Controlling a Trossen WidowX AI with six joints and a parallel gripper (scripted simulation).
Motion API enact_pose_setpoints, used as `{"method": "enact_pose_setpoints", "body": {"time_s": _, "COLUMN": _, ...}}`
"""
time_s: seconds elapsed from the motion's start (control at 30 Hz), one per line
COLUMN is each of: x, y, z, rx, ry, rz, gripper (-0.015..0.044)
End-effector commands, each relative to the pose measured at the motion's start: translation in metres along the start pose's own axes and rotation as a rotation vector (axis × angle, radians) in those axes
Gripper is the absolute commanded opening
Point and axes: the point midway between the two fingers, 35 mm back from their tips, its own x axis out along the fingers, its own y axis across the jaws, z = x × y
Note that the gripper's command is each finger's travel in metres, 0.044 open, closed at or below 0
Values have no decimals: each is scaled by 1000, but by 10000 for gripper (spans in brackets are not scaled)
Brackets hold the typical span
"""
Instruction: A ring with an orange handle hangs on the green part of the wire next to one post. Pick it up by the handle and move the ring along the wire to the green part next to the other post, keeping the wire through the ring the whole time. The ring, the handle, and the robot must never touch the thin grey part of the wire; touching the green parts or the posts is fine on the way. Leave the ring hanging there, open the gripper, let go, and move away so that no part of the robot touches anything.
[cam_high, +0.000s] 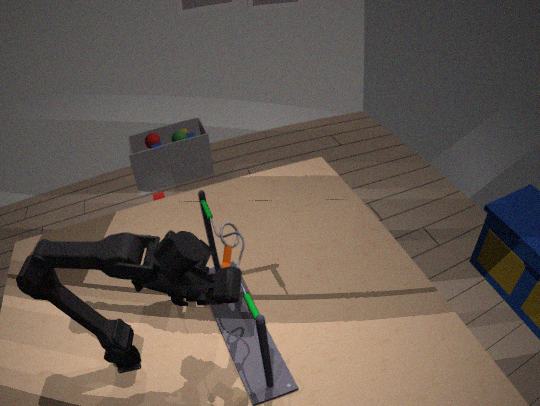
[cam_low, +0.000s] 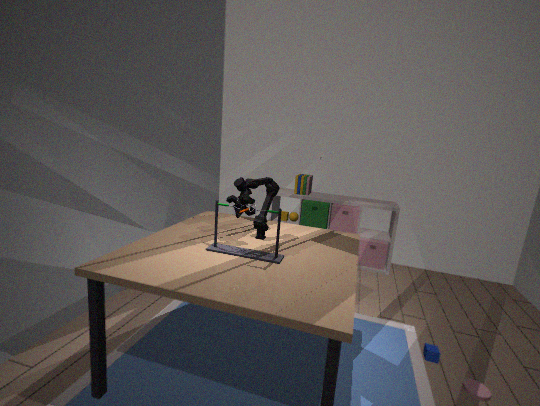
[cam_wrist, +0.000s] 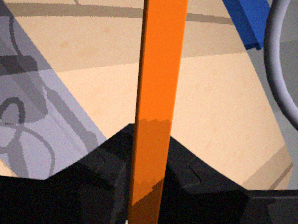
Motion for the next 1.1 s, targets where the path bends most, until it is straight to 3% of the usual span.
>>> {"method": "enact_pose_setpoints", "body": {"time_s": 0.0, "x": 0, "y": 7, "z": 0, "rx": -1, "ry": -7, "rz": 3, "gripper": -150}}
{"method": "enact_pose_setpoints", "body": {"time_s": 0.4, "x": 0, "y": 34, "z": 0, "rx": 132, "ry": -11, "rz": 6, "gripper": -150}}
{"method": "enact_pose_setpoints", "body": {"time_s": 1.07, "x": 21, "y": 93, "z": 22, "rx": 525, "ry": -185, "rz": -38, "gripper": -150}}
